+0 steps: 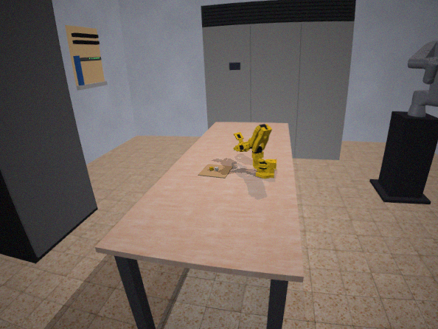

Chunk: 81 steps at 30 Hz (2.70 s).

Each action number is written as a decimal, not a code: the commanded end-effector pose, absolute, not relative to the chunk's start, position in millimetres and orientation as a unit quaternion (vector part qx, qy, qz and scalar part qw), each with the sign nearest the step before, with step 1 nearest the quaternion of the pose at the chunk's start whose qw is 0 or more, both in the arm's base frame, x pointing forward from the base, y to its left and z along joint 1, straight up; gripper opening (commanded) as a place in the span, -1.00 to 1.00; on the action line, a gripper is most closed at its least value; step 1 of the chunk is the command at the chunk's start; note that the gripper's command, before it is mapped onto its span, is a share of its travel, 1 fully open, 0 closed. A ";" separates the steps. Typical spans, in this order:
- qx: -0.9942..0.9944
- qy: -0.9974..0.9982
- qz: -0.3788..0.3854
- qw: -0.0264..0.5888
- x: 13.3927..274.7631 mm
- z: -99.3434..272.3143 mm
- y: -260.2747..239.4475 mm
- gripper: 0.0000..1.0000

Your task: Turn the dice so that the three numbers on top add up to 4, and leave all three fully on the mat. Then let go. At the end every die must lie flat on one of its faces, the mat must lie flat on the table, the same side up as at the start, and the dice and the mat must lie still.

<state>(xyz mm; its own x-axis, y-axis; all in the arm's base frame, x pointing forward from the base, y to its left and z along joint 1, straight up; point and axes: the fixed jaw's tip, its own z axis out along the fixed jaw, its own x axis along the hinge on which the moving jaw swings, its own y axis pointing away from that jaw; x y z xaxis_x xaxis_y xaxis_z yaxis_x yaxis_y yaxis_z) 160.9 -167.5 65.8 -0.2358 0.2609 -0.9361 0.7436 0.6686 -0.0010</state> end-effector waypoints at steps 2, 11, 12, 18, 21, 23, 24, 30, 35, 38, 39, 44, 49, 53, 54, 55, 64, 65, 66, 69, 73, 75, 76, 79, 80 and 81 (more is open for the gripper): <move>0.338 0.741 -0.235 0.531 161.0 70.4 -169.7 -1.00; 0.338 0.741 -0.235 0.531 161.0 70.4 -169.7 -1.00; 0.338 0.741 -0.235 0.531 161.0 70.4 -169.7 -1.00; 0.338 0.741 -0.235 0.531 161.0 70.4 -169.7 -1.00; 0.346 0.747 -0.233 0.517 157.8 63.0 -170.3 -1.00; 0.346 0.747 -0.233 0.517 157.8 63.0 -170.3 -1.00; 0.346 0.747 -0.233 0.517 157.8 63.0 -170.3 -1.00; 0.346 0.747 -0.233 0.517 157.8 63.0 -170.3 -1.00; 0.346 0.747 -0.233 0.517 157.8 63.0 -170.3 -1.00; 0.346 0.747 -0.233 0.517 157.8 62.6 -170.3 -1.00; 0.346 0.747 -0.233 0.517 157.8 62.2 -170.3 -1.00; 0.346 0.747 -0.233 0.517 157.8 58.9 -170.3 -1.00; 0.346 0.747 -0.233 0.517 157.8 57.0 -170.3 -1.00; 0.346 0.747 -0.233 0.517 157.8 56.9 -170.3 -1.00; 0.346 0.747 -0.233 0.517 157.8 56.8 -170.3 -1.00; 0.346 0.747 -0.233 0.517 157.8 56.6 -170.3 -1.00; 0.346 0.747 -0.233 0.517 157.8 51.3 -170.3 -1.00; 0.346 0.747 -0.233 0.517 157.8 51.0 -170.3 -1.00; 0.346 0.747 -0.233 0.517 157.8 50.9 -170.3 -1.00; 0.346 0.747 -0.233 0.517 157.8 50.9 -170.3 -1.00; 0.346 0.747 -0.233 0.517 157.8 50.2 -170.3 -1.00; 0.346 0.747 -0.233 0.517 157.8 49.0 -170.3 -1.00; 0.346 0.747 -0.233 0.517 157.8 48.3 -170.3 -1.00; 0.346 0.747 -0.233 0.517 157.8 46.2 -170.3 -1.00; 0.346 0.747 -0.233 0.517 157.8 45.6 -170.3 -1.00; 0.346 0.747 -0.233 0.517 157.8 45.2 -170.3 -1.00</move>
